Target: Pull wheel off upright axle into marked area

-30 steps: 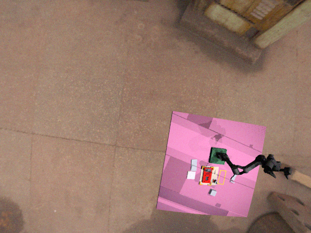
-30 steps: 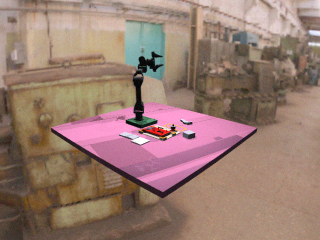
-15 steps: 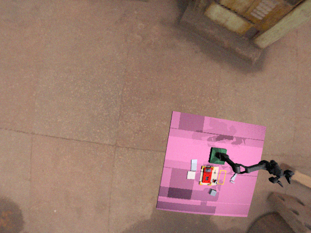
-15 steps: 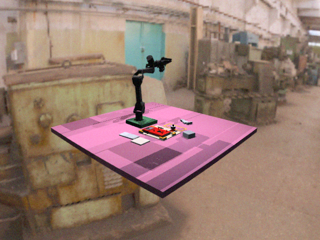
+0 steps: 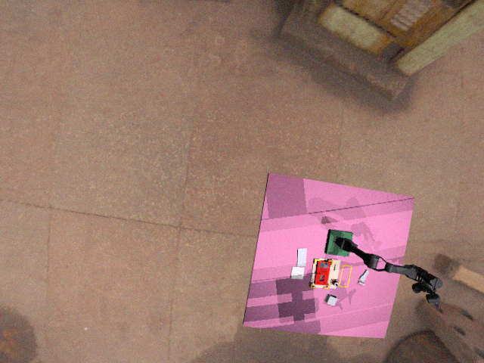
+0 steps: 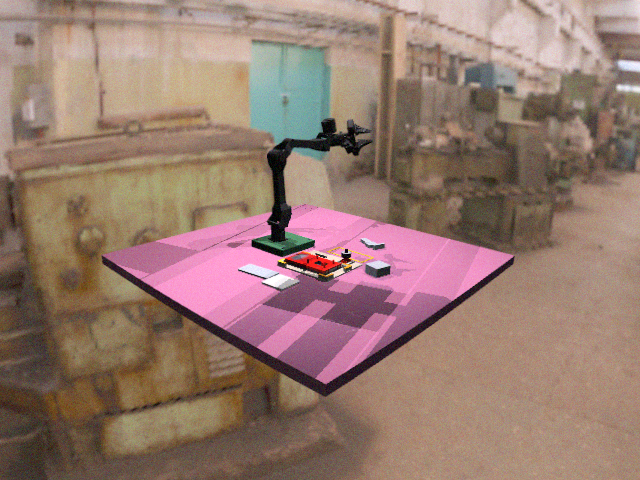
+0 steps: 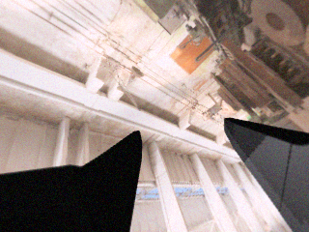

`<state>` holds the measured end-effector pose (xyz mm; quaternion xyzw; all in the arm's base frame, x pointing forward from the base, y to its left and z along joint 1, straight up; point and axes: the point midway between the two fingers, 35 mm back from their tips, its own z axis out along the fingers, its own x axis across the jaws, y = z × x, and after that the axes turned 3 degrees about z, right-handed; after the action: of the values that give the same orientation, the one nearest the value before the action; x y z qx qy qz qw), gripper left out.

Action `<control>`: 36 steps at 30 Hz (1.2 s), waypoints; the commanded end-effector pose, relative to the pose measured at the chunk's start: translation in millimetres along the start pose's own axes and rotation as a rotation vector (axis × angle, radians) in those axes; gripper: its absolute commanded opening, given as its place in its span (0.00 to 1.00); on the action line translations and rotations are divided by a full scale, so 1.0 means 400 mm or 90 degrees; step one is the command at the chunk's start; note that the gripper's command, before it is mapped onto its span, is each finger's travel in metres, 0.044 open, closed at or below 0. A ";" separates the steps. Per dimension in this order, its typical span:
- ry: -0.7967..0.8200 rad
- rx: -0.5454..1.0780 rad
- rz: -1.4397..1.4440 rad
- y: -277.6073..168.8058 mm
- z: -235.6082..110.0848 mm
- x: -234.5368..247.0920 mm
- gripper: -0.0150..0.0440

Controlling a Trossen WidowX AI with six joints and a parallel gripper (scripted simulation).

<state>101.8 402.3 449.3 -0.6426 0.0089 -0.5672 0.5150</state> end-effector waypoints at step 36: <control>-1.144 0.015 -0.847 1.248 -0.105 0.098 0.76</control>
<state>381.2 170.1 162.2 -0.7120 -0.6714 -0.1586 -0.1309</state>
